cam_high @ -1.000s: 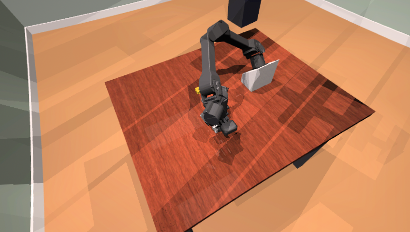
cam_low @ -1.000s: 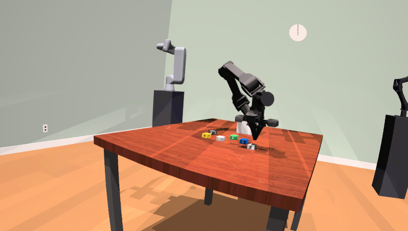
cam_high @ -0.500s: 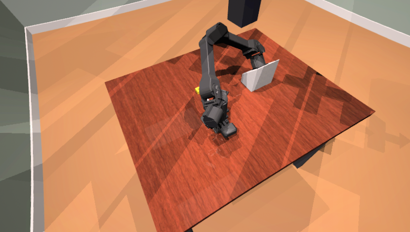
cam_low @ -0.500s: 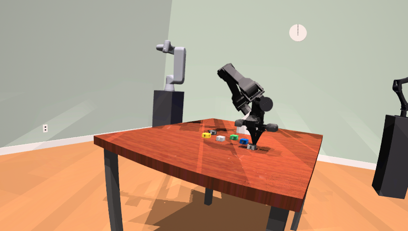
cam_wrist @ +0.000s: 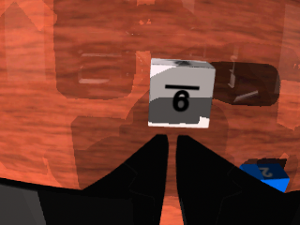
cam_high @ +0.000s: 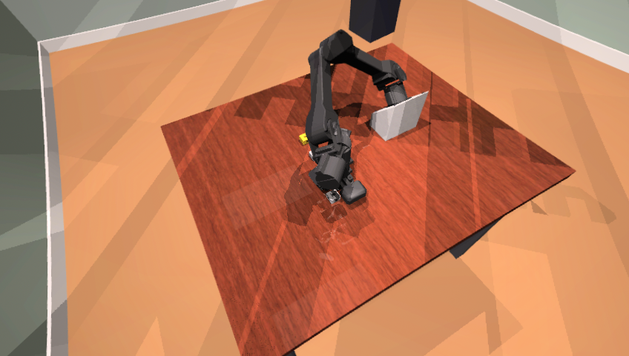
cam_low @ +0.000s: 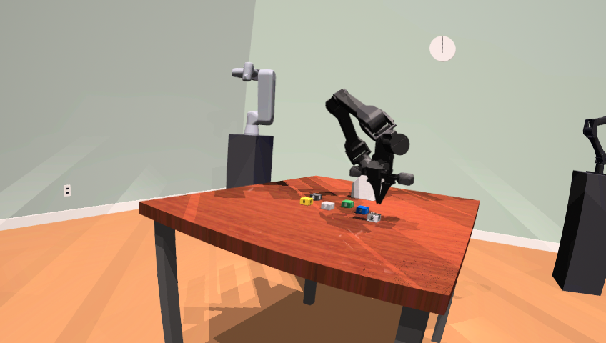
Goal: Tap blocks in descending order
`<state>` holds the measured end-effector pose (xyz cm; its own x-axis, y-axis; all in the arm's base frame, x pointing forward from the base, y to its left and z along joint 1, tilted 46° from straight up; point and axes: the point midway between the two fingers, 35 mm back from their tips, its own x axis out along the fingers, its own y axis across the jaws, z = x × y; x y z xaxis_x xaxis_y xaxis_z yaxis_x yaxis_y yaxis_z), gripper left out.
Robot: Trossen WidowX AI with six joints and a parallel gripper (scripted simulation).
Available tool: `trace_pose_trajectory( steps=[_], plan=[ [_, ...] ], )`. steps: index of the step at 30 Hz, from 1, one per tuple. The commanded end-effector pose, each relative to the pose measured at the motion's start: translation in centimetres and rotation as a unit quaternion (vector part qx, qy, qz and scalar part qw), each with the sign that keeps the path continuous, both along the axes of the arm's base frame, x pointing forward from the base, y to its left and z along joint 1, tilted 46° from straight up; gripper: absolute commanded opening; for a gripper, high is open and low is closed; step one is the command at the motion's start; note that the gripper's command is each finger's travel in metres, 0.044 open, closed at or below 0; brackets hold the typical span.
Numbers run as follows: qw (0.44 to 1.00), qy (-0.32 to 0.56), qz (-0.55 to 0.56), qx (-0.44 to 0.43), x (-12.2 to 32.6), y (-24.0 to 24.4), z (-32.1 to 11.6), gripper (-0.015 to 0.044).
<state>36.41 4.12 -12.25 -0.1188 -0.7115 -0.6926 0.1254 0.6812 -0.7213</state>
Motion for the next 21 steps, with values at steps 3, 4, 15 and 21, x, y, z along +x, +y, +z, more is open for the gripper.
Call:
trace_pose_trajectory(
  steps=[3,4,15,21],
  plan=[
    [1.0,-0.013,0.005,0.008,1.0,5.3,4.8,0.002],
    [1.0,-0.013,0.005,0.007,1.0,5.5,5.0,0.002],
    [1.0,-0.012,0.008,0.013,0.8,-1.5,13.4,0.002],
    [1.0,-0.011,0.007,0.009,-2.4,-8.0,19.8,0.002]
  ],
)
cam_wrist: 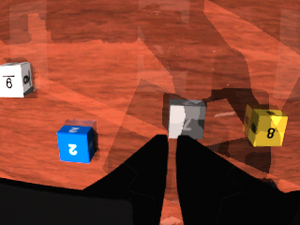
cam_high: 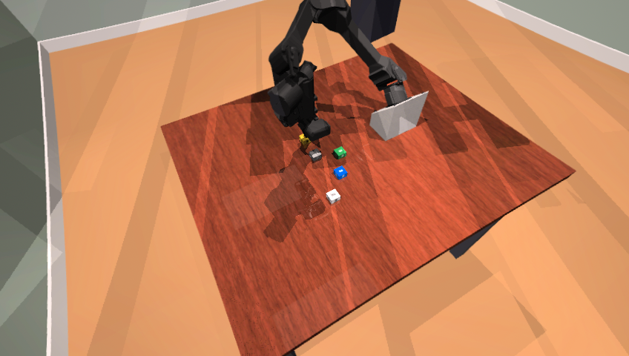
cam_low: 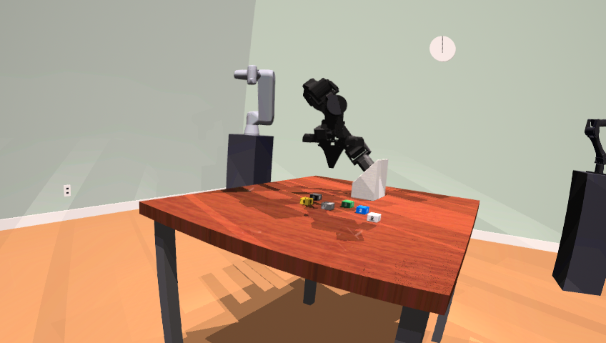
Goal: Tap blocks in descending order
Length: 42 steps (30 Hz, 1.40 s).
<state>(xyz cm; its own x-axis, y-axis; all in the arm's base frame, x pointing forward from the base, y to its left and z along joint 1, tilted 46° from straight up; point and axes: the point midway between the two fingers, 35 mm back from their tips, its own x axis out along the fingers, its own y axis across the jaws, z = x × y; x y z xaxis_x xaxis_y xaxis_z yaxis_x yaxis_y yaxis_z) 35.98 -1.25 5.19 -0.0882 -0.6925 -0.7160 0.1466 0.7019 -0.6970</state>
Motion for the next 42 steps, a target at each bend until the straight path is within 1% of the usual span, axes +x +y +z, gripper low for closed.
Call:
trace_pose_trajectory(
  steps=[1,5,8,10,13,15,42],
  plan=[
    [1.0,0.008,0.004,-0.007,-2.8,-3.6,3.3,0.002],
    [1.0,0.01,0.002,-0.013,-5.7,-6.7,6.1,0.002],
    [1.0,0.01,0.001,-0.014,-5.9,-6.9,6.2,0.002],
    [1.0,0.01,0.001,-0.013,-5.9,-7.6,5.4,0.002],
    [1.0,0.01,0.001,-0.013,-6.3,-11.0,2.1,0.002],
    [1.0,0.01,0.001,-0.015,-6.7,-12.5,0.8,0.002],
    [1.0,0.01,0.001,-0.016,-7.1,-14.8,-1.4,0.002]
  ],
)
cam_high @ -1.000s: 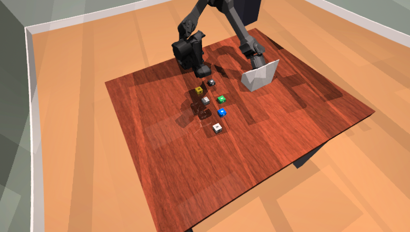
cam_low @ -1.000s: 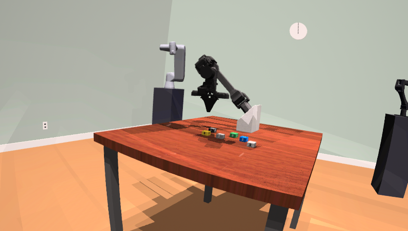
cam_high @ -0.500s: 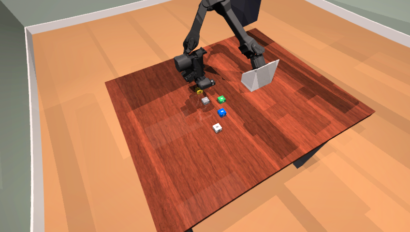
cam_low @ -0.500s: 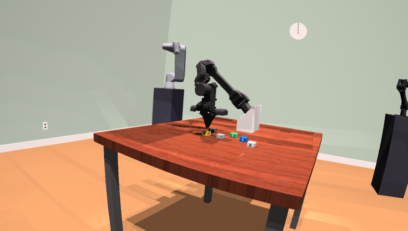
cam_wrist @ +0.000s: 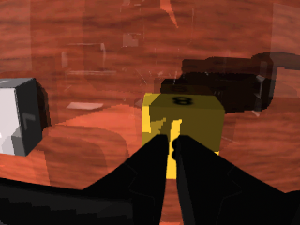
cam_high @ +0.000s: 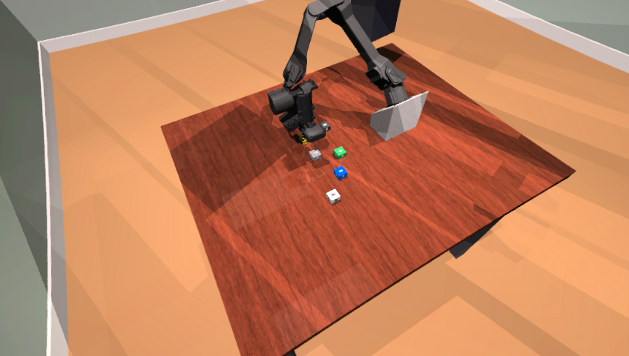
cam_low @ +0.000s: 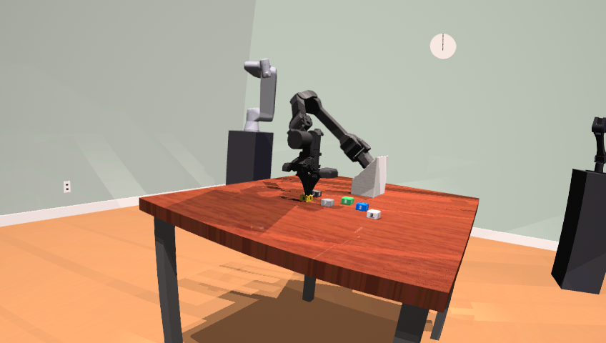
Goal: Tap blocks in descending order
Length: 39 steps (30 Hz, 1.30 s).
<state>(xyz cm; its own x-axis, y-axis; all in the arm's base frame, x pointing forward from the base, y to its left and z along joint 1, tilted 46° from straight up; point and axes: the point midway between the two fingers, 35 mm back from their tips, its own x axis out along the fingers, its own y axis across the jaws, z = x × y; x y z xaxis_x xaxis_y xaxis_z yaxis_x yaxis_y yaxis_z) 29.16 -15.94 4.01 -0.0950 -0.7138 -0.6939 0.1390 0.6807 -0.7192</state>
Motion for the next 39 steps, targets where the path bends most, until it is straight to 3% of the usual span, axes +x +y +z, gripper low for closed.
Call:
trace_pose_trajectory(
  steps=[1,11,17,21,28,34,39],
  plan=[
    [1.0,0.005,0.001,-0.001,-0.2,-0.1,-0.2,0.002],
    [1.0,0.005,0.001,0.0,0.1,2.2,2.0,0.002],
    [1.0,0.005,0.001,0.002,0.9,7.7,7.2,0.002],
    [1.0,0.005,0.001,0.001,0.9,7.8,7.4,0.002],
    [1.0,0.005,0.001,0.003,2.0,13.6,1.3,0.002],
    [1.0,0.005,0.001,0.004,2.0,13.4,1.1,0.002],
    [1.0,0.004,0.001,0.003,1.4,8.6,-3.6,0.002]
  ],
)
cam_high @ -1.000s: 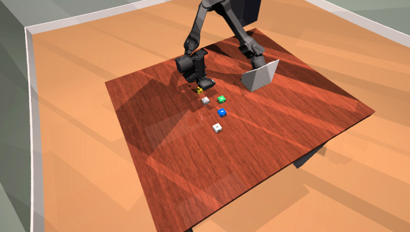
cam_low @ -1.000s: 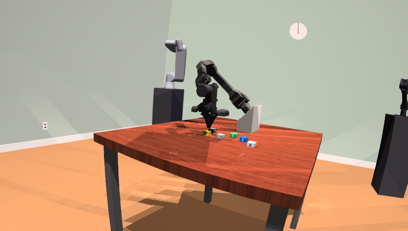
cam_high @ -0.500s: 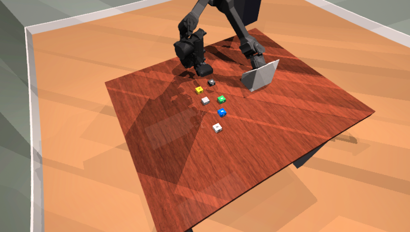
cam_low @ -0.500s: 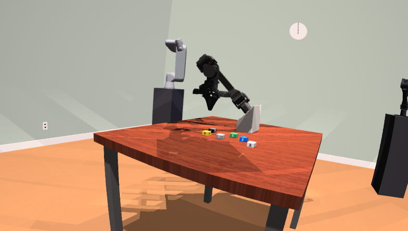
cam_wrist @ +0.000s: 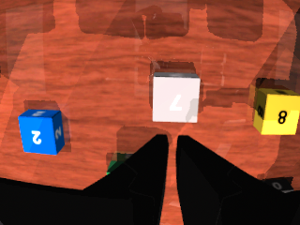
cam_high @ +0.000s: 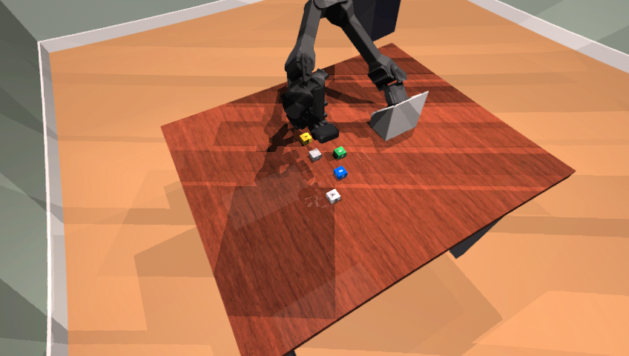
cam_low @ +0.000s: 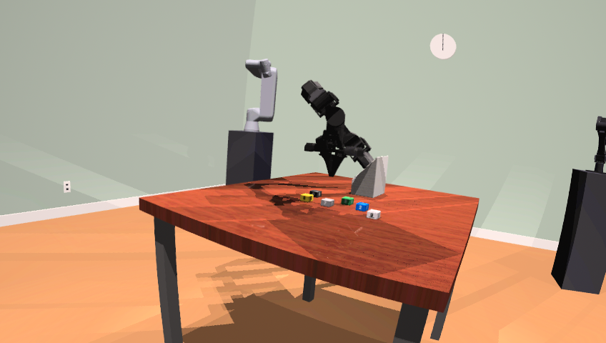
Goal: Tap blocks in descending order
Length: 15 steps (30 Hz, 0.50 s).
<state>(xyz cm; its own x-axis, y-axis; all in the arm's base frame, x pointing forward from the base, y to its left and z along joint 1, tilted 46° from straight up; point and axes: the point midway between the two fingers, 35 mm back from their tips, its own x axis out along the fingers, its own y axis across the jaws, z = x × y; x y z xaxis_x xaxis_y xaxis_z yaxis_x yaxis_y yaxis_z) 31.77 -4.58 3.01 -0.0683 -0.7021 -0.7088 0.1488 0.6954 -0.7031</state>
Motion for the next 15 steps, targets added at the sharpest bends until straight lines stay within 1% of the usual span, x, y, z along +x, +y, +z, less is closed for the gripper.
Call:
trace_pose_trajectory(
  steps=[1,15],
  plan=[
    [1.0,0.017,-0.005,-0.007,-1.4,-3.4,-3.1,0.002],
    [1.0,0.017,-0.005,-0.008,-1.6,-4.6,-4.3,0.002]
  ],
)
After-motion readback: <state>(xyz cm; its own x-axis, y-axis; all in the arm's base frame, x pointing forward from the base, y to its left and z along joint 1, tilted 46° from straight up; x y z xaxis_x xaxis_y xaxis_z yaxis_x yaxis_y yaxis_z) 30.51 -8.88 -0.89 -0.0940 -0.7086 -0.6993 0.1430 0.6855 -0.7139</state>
